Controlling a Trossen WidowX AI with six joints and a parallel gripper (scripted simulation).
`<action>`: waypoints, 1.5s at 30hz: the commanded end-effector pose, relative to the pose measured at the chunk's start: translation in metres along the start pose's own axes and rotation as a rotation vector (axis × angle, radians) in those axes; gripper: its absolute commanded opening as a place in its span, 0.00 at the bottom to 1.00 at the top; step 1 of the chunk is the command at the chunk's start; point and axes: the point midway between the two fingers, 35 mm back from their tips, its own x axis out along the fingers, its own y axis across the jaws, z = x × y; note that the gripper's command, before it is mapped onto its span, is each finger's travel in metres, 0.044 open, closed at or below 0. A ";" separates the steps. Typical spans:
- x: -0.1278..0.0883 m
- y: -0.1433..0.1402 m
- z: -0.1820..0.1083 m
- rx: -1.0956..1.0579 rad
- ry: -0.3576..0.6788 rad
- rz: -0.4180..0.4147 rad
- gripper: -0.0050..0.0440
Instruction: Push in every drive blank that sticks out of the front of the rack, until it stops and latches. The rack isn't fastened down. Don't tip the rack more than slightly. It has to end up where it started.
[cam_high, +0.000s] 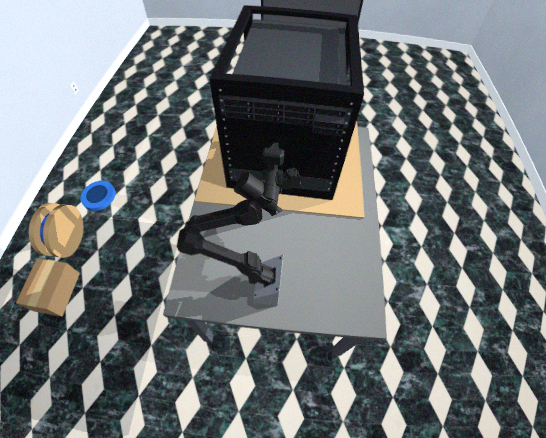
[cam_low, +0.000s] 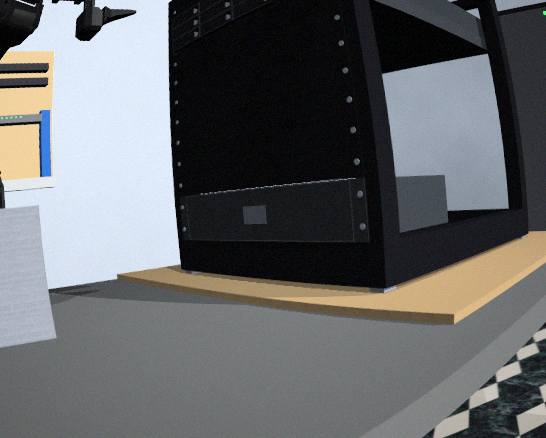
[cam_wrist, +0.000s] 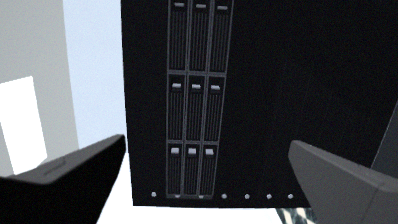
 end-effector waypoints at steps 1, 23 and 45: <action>-0.001 0.002 0.002 0.005 -0.005 0.006 1.00; -0.001 0.002 0.002 0.005 -0.005 0.006 0.00; -0.001 0.002 0.002 0.005 -0.005 0.006 0.00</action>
